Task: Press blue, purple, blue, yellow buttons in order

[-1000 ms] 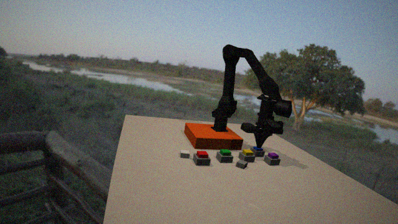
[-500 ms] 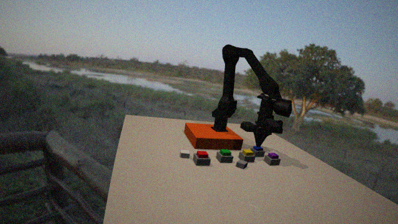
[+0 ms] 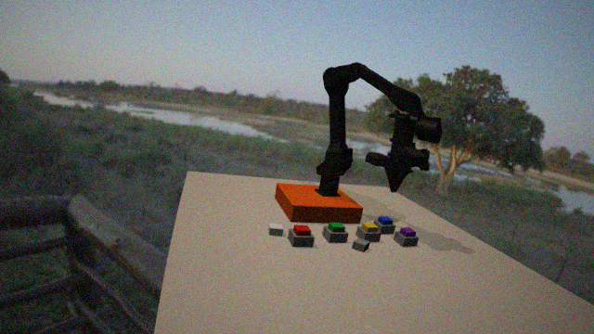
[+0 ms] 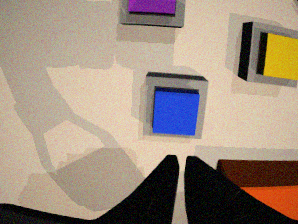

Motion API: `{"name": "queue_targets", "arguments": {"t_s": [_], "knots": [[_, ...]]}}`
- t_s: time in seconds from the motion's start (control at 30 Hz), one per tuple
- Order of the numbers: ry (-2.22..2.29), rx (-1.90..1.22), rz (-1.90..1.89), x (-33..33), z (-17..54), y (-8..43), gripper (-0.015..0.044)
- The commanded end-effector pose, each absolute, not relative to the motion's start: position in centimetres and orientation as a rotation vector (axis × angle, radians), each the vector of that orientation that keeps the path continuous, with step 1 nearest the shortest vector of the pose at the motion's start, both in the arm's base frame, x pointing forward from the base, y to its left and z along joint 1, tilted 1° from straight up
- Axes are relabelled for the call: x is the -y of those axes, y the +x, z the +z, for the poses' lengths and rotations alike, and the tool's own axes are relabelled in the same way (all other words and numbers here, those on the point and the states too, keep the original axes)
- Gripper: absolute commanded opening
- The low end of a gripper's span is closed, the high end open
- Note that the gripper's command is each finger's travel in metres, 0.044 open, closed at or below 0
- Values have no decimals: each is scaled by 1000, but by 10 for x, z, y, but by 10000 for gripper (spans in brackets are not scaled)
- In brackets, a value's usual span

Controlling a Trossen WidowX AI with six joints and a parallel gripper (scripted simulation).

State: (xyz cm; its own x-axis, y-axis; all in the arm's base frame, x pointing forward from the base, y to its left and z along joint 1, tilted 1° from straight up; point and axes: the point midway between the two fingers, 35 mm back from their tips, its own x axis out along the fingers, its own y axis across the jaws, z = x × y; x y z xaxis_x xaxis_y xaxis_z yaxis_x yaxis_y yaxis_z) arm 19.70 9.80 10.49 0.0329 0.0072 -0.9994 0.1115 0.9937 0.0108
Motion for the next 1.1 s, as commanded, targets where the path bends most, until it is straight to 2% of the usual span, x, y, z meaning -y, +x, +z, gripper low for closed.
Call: {"name": "queue_targets", "arguments": {"t_s": [0.0, 0.37, 0.53, 0.7, 1.07], "knots": [[92, -1544, -88, -97, 113, 194, 20], [86, -1540, -95, -13, 115, 235, 20], [86, -1540, -94, -12, 112, 236, 20], [86, -1540, -94, -11, 56, 238, 20], [86, -1540, -94, -11, 44, 238, 20]]}}
